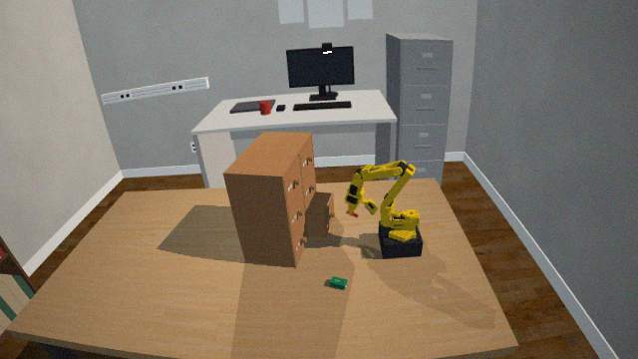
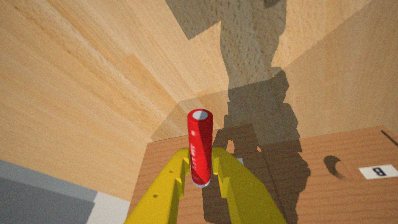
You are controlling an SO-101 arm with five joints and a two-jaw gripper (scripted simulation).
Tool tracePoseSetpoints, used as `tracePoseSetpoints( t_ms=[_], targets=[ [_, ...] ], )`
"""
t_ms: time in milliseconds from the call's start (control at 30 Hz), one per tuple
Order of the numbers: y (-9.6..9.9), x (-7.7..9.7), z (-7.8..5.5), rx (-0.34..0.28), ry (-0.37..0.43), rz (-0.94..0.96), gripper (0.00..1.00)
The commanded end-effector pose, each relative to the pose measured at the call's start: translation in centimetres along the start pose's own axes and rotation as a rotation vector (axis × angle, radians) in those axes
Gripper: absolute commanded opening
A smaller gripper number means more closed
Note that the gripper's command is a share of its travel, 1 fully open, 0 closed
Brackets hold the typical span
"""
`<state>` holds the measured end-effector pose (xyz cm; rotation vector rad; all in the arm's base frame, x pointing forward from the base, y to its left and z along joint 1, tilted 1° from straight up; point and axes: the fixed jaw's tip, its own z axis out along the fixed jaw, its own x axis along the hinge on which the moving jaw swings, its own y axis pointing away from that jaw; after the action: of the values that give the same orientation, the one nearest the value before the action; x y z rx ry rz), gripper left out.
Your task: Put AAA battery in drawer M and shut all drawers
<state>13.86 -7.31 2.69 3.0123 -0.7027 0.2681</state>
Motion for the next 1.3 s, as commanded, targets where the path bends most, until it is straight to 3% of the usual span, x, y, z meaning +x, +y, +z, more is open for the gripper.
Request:
tracePoseSetpoints(
  t_ms=[0, 267, 667, 833, 1267],
  targets=[
    [-0.1, 0.0, -0.7, 0.004, 0.043, -0.014, 0.0],
    [-0.1, 0.1, -1.2, 0.005, 0.076, -0.015, 0.0],
    [-0.2, 0.4, -3.2, 0.008, 0.206, -0.016, 0.0],
    [-0.2, 0.4, -3.2, 0.008, 0.206, -0.016, 0.0],
    [-0.2, 0.8, -5.2, 0.012, 0.337, -0.018, 0.0]
  ],
)
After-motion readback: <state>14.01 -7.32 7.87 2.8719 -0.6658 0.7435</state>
